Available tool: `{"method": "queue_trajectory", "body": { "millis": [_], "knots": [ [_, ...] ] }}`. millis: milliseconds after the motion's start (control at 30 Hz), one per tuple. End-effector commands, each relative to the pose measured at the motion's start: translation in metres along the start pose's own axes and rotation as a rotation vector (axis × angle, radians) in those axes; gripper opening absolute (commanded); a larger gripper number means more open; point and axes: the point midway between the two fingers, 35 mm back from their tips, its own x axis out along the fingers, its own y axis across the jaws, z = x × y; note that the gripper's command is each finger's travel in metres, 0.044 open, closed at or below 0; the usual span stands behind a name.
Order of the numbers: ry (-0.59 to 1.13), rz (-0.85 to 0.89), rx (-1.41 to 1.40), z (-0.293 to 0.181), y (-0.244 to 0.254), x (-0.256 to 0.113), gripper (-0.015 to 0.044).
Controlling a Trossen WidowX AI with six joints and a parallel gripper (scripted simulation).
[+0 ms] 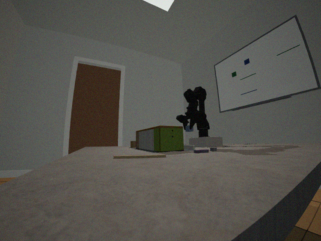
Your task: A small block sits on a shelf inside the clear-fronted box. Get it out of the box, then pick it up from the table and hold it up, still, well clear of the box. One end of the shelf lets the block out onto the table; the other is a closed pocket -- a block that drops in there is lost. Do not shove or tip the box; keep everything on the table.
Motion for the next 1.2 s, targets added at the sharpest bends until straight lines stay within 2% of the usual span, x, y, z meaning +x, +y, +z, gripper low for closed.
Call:
{"method": "queue_trajectory", "body": {
  "millis": [0,367,1167],
  "knots": [
    [0.014,-0.041,-0.071,0.000,-0.003,-0.019,0.0000],
    [0.059,-0.126,-0.272,0.006,-0.007,-0.065,0.0000],
    [0.059,-0.128,-0.275,0.006,-0.007,-0.065,0.0000]
  ]
}}
